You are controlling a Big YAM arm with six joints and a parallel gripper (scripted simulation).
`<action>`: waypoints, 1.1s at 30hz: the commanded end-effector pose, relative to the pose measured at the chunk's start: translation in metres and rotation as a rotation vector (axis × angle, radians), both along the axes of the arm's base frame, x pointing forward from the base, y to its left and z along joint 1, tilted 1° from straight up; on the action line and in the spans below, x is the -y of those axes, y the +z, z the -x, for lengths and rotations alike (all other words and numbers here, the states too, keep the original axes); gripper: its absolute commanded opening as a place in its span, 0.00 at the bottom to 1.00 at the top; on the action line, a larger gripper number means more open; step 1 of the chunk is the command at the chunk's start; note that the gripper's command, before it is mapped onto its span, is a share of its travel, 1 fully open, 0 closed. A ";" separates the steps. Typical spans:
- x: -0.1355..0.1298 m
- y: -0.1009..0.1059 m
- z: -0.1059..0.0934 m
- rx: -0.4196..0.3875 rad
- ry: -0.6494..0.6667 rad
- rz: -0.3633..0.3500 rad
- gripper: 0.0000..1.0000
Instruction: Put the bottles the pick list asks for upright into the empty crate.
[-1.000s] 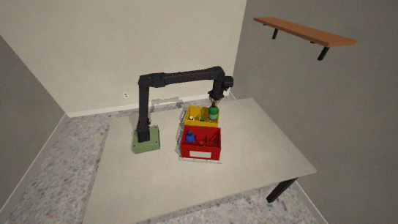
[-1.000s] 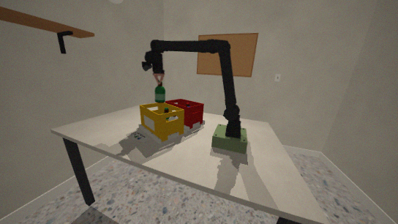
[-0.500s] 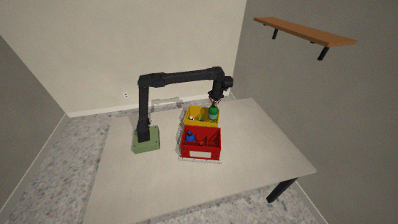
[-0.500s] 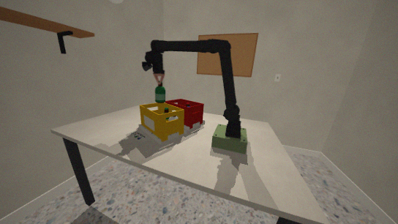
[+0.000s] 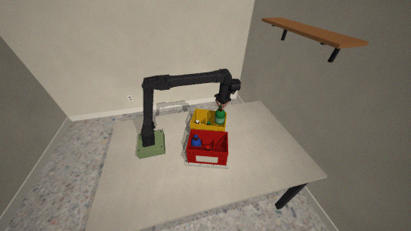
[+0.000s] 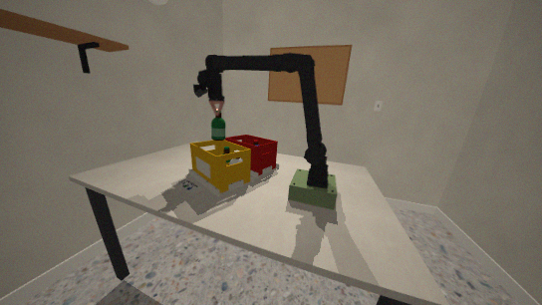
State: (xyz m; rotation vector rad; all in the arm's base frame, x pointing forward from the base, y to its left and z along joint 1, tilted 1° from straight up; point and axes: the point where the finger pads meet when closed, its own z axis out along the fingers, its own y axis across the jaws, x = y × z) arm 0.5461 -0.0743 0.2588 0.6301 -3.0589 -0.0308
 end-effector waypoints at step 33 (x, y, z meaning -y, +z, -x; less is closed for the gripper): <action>-0.002 0.017 -0.003 0.096 0.007 0.012 0.00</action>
